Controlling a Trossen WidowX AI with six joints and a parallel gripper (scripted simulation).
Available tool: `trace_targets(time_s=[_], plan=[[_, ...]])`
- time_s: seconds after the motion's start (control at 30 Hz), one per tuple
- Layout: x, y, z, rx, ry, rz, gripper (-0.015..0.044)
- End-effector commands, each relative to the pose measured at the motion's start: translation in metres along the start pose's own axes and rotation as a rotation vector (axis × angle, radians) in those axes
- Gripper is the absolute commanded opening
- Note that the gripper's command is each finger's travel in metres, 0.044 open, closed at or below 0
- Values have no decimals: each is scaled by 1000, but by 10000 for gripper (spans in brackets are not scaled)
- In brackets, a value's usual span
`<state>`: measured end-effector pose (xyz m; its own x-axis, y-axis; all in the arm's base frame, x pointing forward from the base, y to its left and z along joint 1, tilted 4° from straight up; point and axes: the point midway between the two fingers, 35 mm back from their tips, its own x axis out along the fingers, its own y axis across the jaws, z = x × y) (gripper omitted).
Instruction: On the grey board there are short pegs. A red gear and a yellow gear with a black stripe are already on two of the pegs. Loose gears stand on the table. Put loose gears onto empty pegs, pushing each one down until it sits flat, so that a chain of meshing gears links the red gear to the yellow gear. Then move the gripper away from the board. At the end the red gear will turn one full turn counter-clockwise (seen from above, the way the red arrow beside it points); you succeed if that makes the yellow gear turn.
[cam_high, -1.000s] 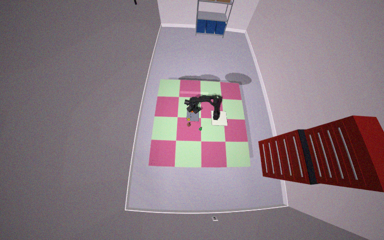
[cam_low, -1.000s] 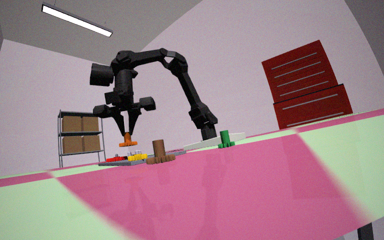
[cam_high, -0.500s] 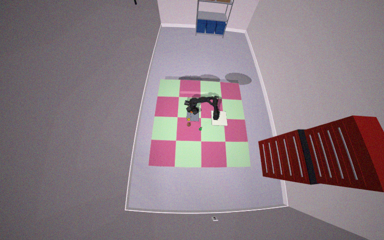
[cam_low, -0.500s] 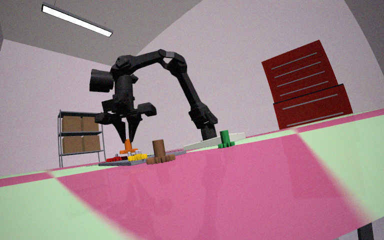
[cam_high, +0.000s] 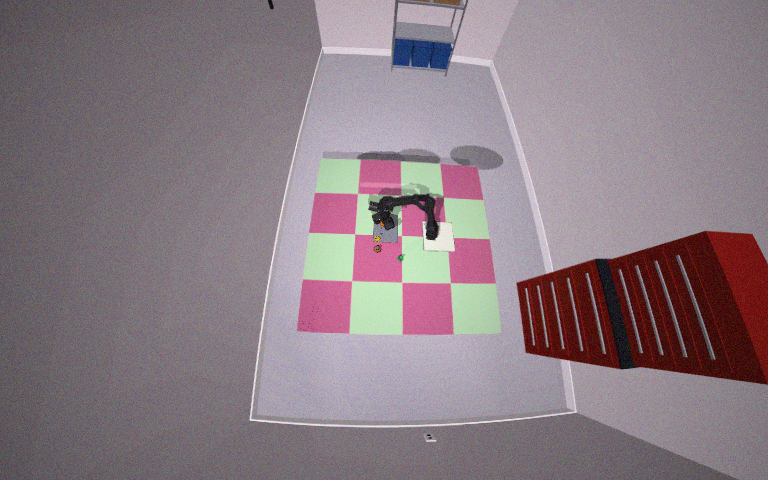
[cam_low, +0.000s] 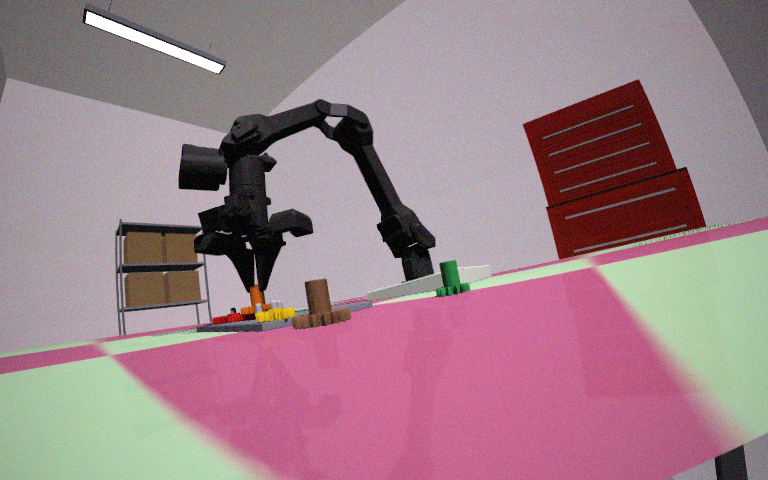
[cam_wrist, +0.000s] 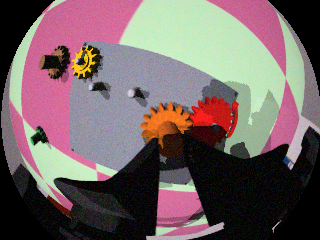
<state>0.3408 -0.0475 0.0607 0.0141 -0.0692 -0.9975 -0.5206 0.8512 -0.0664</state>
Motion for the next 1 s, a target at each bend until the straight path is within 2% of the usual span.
trace_targets(time_s=[0.0,0.5,0.97], plan=[[2,0,0,-50,7,2,0],[4,0,-1,-341,7,3,0],[4,1,0,-163,7,2,0]])
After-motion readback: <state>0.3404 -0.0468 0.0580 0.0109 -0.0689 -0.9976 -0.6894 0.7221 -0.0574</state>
